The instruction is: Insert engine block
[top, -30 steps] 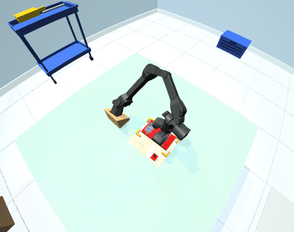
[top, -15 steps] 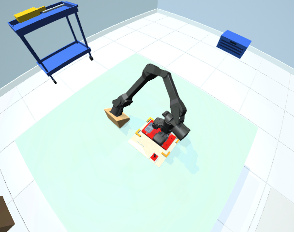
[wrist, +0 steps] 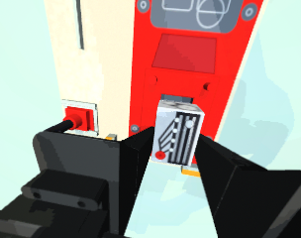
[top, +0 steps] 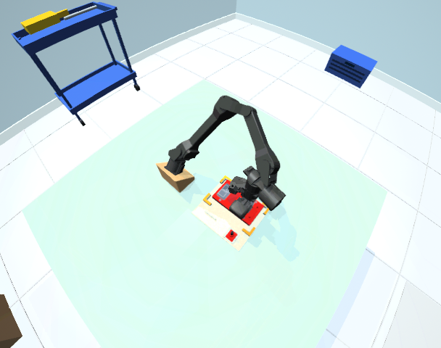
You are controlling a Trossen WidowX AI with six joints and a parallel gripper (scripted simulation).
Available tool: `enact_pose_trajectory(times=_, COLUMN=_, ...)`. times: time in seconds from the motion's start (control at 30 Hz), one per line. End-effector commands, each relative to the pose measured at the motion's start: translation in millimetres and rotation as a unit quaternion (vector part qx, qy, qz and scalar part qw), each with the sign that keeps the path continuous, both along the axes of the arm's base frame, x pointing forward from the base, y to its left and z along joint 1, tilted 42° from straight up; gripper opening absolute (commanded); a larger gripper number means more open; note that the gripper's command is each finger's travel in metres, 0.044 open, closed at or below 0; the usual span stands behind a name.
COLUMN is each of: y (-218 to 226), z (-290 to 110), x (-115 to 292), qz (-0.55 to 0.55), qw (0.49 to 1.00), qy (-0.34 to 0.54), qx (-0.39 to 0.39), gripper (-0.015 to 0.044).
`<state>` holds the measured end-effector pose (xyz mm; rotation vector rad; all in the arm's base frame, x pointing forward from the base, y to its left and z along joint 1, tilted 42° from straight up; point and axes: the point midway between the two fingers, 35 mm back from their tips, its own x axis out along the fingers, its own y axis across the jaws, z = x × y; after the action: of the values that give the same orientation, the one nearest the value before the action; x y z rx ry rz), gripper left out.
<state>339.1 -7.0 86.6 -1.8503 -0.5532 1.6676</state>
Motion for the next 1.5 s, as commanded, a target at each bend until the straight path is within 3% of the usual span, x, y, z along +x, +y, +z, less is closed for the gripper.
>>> enact_pose_trajectory(times=0.0, y=0, z=0, x=0, qz=-0.008, qw=1.000, qy=0.006, qx=0.003, gripper=0.0159)
enact_pose_trajectory(times=1.47, y=9, z=-10, x=2, qz=-0.007, qw=1.000, qy=0.004, qx=0.003, gripper=0.0159)
